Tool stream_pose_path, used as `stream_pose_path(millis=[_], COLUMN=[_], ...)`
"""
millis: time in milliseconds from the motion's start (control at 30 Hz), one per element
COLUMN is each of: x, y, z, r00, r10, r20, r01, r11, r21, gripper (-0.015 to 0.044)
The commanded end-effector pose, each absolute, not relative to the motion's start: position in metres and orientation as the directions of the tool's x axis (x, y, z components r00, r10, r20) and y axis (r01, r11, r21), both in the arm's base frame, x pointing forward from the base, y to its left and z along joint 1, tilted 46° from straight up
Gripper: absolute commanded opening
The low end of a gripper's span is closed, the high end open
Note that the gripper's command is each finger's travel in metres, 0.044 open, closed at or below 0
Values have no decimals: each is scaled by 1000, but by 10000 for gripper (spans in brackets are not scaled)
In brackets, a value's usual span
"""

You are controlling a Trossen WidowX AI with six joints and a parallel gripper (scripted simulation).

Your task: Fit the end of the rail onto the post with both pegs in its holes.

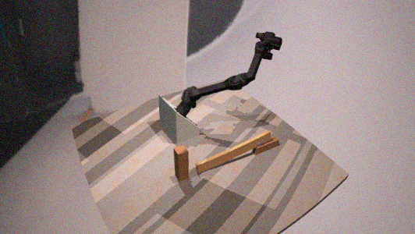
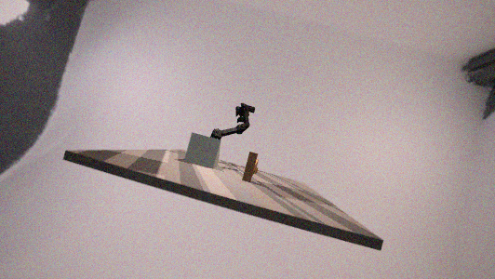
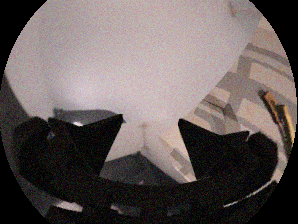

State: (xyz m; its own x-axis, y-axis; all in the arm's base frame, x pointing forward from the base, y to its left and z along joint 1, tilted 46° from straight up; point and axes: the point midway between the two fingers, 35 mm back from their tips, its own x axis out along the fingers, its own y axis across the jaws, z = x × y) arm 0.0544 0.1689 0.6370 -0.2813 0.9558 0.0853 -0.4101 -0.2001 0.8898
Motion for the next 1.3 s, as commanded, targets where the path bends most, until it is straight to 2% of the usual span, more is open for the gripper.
stream_pose_path(millis=[0, 200, 400, 733, 1000, 1267], x=[53, -14, -86, -193, -231, -227], y=[169, 152, 115, 2, -109, -232], z=[637, 650, 656, 642, 611, 556], r00=[-285, -446, -616, -878, -964, -911], r10=[954, 875, 740, 366, -2, -387], r20=[89, 188, 271, 310, 267, 142], r01=[-415, -529, -554, -361, -69, 249], r11=[-207, -427, -651, -930, -964, -791], r21=[886, 733, 519, 76, -256, -559], gripper=[426, 440, 440, 440, 440, 440])
